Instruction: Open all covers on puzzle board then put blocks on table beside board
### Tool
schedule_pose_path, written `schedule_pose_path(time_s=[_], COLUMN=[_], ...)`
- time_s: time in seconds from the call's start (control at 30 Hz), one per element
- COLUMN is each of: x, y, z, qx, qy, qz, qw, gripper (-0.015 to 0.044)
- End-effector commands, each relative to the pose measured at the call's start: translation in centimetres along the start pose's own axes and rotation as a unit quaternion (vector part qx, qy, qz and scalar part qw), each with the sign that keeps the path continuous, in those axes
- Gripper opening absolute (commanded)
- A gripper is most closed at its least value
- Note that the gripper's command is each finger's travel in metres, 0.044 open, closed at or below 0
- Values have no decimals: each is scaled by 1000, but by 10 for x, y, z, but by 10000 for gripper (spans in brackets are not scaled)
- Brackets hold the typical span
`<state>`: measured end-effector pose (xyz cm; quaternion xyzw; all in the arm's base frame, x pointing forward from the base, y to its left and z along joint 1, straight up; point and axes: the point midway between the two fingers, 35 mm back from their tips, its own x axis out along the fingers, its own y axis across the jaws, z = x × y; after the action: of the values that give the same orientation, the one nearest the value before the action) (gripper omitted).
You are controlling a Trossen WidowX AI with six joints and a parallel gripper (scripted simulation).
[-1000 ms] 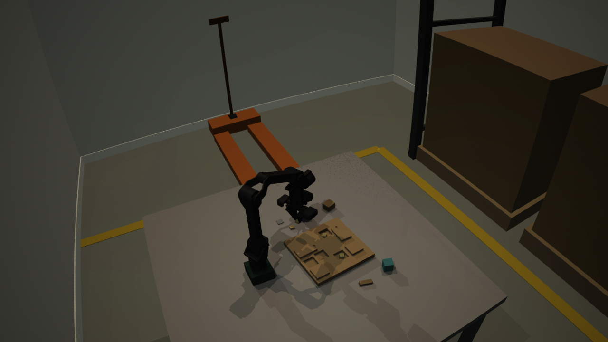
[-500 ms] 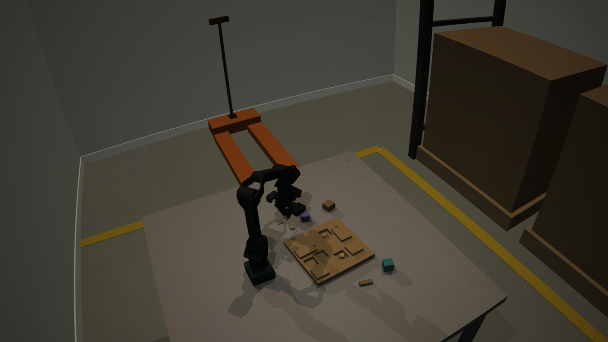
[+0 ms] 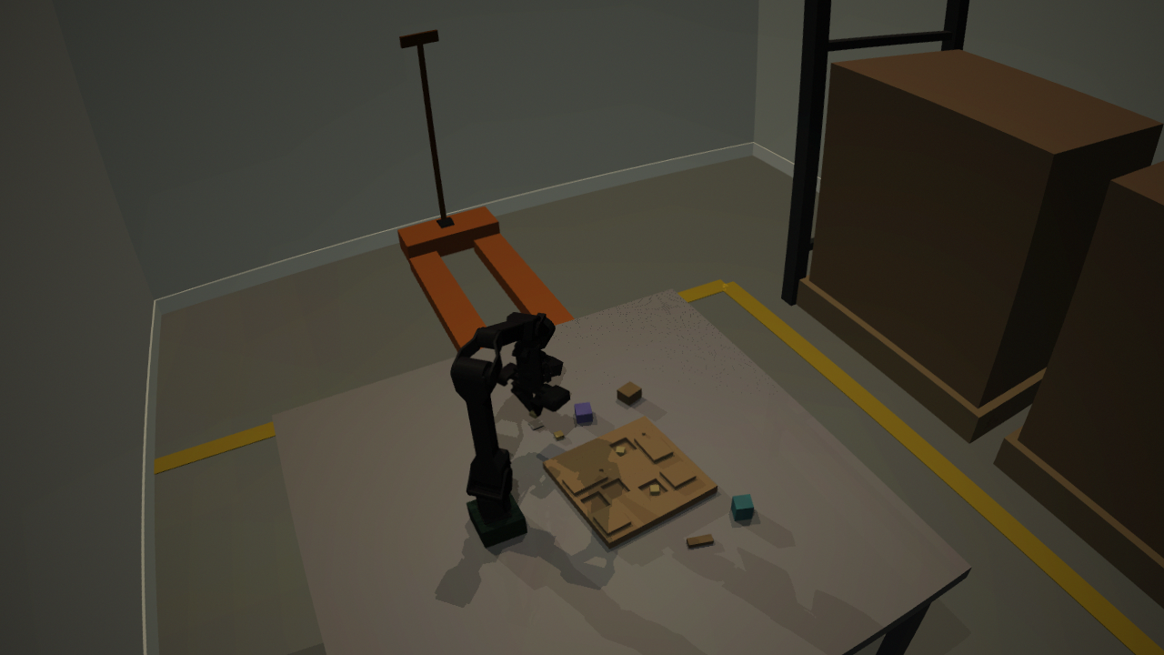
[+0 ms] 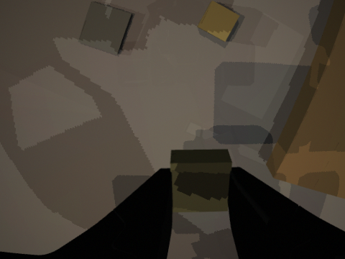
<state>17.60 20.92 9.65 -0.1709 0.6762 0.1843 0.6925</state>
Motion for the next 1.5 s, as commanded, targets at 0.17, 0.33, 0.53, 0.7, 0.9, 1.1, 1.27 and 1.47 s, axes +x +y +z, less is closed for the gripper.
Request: schedule_pose_path(time_s=[0.17,0.33,0.53,0.7,0.9,1.1,1.27,1.47], x=[16,24,34,42,52,62,70,80], y=[2,2,3,3,3,3,3,2], z=[1,2,2,3,3,3,2,1], qx=[3,3,3,3,3,3,3,3], qy=[2,2,2,2,2,2,2,2], qz=[0,0,0,0,0,0,0,0], qw=[1000,1000,1000,1000,1000,1000,1000,1000], gripper=[80,80,80,80,80,80,80,80])
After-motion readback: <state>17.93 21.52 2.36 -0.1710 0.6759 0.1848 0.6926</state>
